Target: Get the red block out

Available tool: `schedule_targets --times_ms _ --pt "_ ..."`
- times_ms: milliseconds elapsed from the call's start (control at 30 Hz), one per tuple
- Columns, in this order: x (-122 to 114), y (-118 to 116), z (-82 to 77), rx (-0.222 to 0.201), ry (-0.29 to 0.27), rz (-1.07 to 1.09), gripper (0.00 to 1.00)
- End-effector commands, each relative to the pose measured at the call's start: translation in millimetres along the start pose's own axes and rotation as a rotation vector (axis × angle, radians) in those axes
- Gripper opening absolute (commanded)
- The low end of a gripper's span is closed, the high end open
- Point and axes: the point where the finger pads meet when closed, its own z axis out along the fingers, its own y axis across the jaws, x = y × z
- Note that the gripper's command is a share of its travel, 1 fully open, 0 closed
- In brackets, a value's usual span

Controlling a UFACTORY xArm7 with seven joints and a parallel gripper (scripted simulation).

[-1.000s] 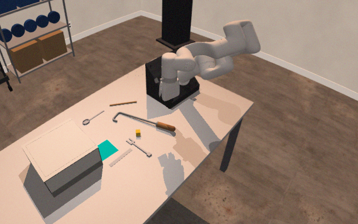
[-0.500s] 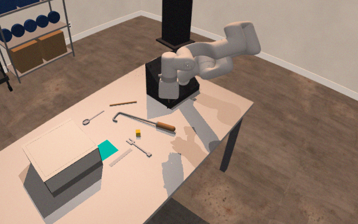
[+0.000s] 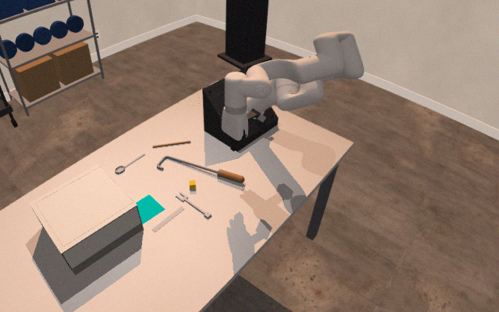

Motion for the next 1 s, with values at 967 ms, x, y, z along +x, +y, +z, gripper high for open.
schedule_targets --times_ms 967 --pt "-1.2 -0.9 -0.6 0.043 -0.003 1.119 0.00"
